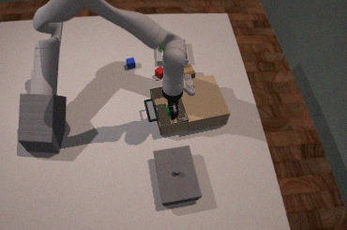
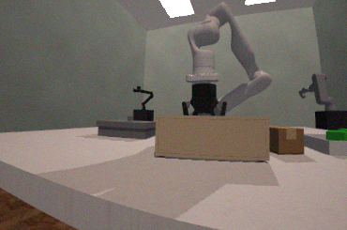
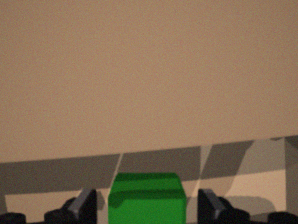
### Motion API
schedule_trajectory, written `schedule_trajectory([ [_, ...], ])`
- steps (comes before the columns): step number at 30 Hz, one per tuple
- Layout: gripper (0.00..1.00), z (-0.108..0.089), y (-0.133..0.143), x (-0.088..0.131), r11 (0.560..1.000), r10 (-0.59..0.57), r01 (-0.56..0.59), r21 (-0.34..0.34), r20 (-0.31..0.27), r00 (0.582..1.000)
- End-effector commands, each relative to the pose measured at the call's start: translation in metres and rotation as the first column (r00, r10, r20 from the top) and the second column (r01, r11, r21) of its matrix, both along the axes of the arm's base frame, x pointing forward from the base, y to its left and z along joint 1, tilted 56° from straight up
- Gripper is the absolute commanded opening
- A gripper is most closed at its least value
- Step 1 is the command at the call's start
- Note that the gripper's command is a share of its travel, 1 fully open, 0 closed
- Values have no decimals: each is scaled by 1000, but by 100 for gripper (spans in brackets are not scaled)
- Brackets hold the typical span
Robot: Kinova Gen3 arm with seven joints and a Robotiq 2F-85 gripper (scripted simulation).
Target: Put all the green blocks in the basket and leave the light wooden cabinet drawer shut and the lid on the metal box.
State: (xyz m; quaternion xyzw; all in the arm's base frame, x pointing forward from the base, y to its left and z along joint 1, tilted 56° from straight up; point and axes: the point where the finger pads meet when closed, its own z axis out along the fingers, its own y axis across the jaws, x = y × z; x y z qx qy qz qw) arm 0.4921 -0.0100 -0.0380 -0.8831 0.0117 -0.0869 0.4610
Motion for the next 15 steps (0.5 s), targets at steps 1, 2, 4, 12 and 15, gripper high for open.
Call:
schedule_trajectory([
  [1, 66, 0, -1, 0, 1000, -2, 2, -1, 1, 1000],
  [2, 66, 0, -1, 0, 1000, -2, 2, -1, 1, 1000],
  [4, 66, 0, -1, 0, 1000, -2, 2, -1, 1, 1000],
  [12, 10, 0, -1, 0, 1000, -2, 2, -1, 1, 1000],
  [15, 10, 0, -1, 0, 1000, -2, 2, -1, 1, 1000],
])
